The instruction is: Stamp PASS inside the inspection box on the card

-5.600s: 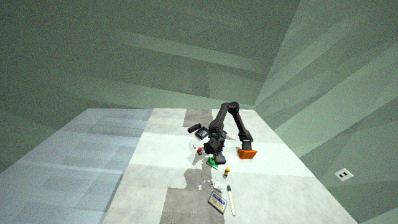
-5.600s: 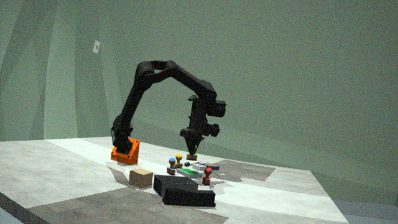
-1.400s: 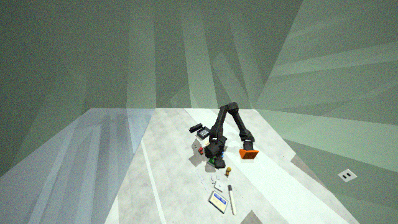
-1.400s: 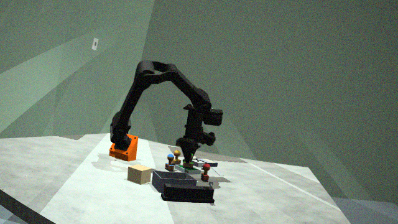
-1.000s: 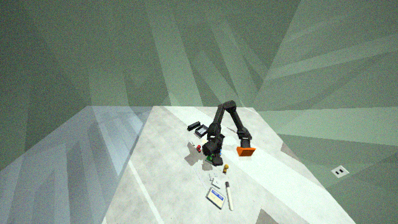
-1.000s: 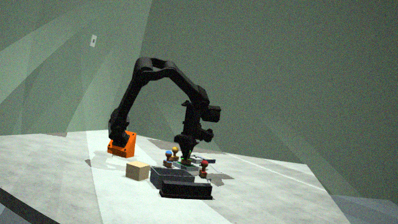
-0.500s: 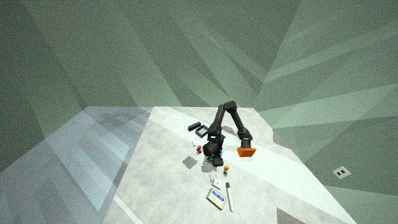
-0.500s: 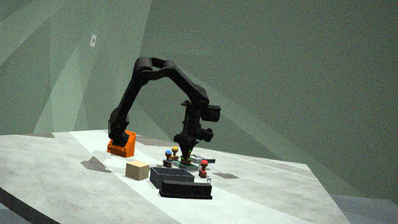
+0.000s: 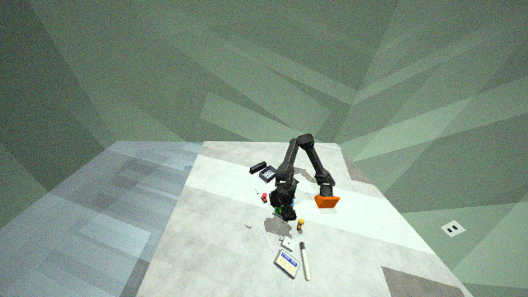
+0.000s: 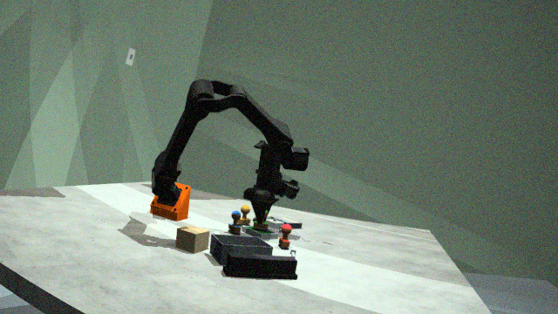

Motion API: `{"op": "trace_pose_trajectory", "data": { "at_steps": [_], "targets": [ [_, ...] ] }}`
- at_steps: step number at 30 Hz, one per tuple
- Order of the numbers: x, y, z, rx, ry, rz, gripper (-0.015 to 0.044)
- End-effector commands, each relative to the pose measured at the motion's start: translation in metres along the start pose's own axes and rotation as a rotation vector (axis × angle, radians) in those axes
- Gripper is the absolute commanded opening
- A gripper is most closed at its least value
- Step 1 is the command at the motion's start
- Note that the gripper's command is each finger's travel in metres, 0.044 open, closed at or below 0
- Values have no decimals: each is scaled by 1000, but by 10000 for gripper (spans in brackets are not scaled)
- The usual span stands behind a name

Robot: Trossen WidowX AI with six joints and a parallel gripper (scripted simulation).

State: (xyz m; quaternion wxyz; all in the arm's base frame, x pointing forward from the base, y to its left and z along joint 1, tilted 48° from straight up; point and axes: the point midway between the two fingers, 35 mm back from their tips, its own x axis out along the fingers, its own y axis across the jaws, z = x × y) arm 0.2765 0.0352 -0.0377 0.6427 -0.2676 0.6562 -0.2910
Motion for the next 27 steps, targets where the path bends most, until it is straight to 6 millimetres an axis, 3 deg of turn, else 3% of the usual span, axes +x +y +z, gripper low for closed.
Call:
{"op": "trace_pose_trajectory", "data": {
  "at_steps": [1,27],
  "targets": [
    [1,-1,1,3,-1,-3,0],
    [-10,-1,1,3,0,-2,0]
  ]
}}
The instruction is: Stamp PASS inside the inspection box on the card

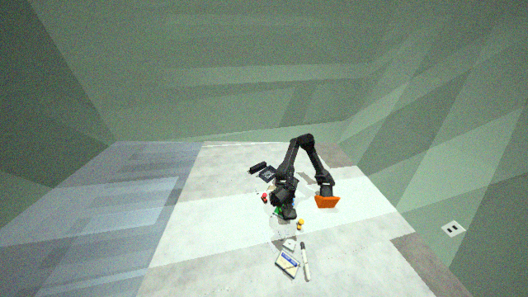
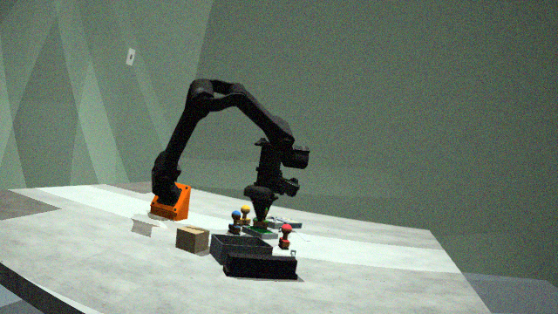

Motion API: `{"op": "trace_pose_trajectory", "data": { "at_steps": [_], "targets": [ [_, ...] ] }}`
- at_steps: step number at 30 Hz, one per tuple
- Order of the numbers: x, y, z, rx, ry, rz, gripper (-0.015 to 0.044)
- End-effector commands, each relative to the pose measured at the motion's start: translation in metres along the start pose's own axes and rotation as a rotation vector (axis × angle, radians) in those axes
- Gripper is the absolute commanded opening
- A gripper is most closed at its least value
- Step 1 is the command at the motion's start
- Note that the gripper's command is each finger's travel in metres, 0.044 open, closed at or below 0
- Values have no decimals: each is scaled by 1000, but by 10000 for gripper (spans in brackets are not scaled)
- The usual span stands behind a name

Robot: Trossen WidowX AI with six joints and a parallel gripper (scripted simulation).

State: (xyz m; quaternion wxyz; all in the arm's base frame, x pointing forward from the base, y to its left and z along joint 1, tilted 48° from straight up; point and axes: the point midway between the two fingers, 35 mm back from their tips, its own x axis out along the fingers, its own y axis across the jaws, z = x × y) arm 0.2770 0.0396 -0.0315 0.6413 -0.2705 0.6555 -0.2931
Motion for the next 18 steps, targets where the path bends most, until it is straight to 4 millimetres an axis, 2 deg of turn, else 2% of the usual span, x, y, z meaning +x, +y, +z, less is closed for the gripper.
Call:
{"op": "trace_pose_trajectory", "data": {
  "at_steps": [1,18],
  "targets": [
    [-4,1,1,4,-1,5,0],
    [-31,2,1,3,-1,7,0]
  ]
}}
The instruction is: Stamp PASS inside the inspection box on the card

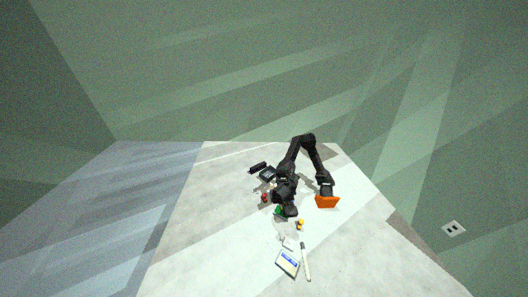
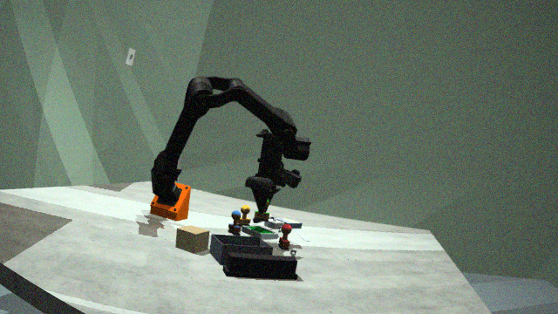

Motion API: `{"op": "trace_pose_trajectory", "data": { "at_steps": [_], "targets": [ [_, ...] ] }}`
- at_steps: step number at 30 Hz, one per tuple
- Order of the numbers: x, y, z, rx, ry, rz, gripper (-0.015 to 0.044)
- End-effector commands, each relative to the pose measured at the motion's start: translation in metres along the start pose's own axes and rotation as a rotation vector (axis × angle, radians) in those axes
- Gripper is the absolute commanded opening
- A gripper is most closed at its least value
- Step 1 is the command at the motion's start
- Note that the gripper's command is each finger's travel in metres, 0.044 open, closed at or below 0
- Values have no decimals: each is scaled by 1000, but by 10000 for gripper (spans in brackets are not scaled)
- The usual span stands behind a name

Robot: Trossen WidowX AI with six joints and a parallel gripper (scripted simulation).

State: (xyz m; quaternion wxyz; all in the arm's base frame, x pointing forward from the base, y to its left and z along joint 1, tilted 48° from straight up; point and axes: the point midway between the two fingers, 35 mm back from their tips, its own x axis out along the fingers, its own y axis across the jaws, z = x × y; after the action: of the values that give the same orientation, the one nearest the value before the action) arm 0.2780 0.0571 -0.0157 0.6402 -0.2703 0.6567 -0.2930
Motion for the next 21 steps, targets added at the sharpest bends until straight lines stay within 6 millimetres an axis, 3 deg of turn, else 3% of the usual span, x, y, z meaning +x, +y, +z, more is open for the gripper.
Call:
{"op": "trace_pose_trajectory", "data": {
  "at_steps": [1,15,21],
  "targets": [
    [-9,1,1,4,-4,7,0],
    [-27,0,0,10,-3,7,0],
    [-29,-29,4,189,-5,11,0]
  ]
}}
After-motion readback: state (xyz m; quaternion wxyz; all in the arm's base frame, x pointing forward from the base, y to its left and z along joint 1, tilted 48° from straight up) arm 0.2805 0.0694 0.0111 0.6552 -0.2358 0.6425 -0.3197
